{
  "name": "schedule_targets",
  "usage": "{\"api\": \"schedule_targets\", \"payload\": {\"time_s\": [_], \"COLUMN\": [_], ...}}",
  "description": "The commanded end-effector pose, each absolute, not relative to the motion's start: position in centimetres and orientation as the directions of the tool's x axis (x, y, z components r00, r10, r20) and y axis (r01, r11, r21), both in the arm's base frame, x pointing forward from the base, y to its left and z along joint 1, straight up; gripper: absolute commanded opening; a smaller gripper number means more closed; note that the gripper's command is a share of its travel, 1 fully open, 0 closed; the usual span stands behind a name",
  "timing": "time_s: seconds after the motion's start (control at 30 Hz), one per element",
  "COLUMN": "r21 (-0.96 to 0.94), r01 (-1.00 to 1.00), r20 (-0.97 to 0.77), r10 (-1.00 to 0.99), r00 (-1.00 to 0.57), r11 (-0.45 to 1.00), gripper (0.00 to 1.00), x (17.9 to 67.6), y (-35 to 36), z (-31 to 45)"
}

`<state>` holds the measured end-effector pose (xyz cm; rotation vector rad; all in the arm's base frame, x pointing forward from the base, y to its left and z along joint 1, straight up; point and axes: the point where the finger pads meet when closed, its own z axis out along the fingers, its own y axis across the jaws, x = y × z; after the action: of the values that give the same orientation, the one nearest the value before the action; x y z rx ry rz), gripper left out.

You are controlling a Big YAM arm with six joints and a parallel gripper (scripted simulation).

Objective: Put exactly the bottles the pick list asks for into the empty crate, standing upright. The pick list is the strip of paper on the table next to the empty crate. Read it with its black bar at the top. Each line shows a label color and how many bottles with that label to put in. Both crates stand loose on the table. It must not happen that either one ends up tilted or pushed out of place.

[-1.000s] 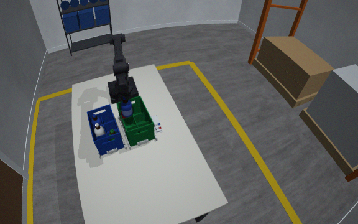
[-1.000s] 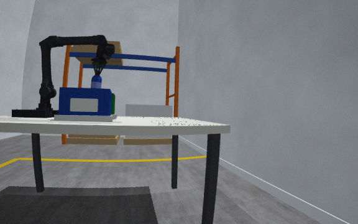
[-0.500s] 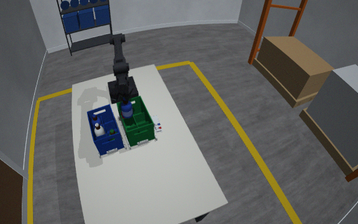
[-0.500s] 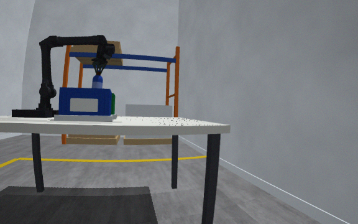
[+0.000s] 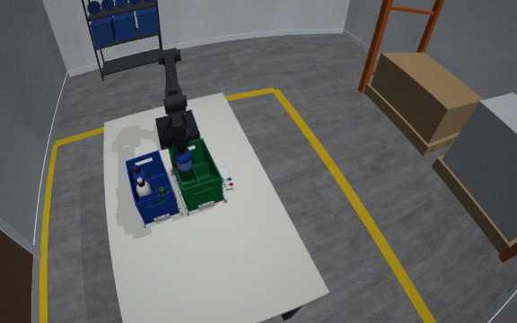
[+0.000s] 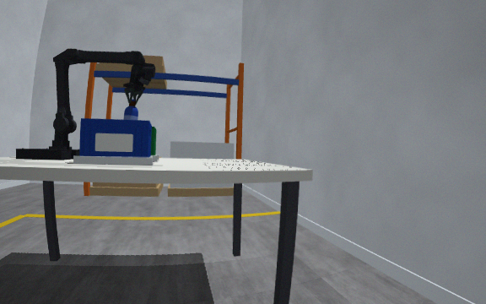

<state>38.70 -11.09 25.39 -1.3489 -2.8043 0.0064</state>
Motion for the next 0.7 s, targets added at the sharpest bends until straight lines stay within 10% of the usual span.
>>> {"api": "schedule_targets", "payload": {"time_s": [0.0,0.67], "r21": [0.042,0.027], "r01": [0.78,0.78], "r20": [-0.06,-0.037], "r10": [0.781,0.781], "r00": [-0.622,-0.624], "r11": [0.625,0.625], "gripper": [0.0,0.0], "x": [39.5,38.7], "y": [-11.4,-11.3], "z": [29.9,26.5]}}
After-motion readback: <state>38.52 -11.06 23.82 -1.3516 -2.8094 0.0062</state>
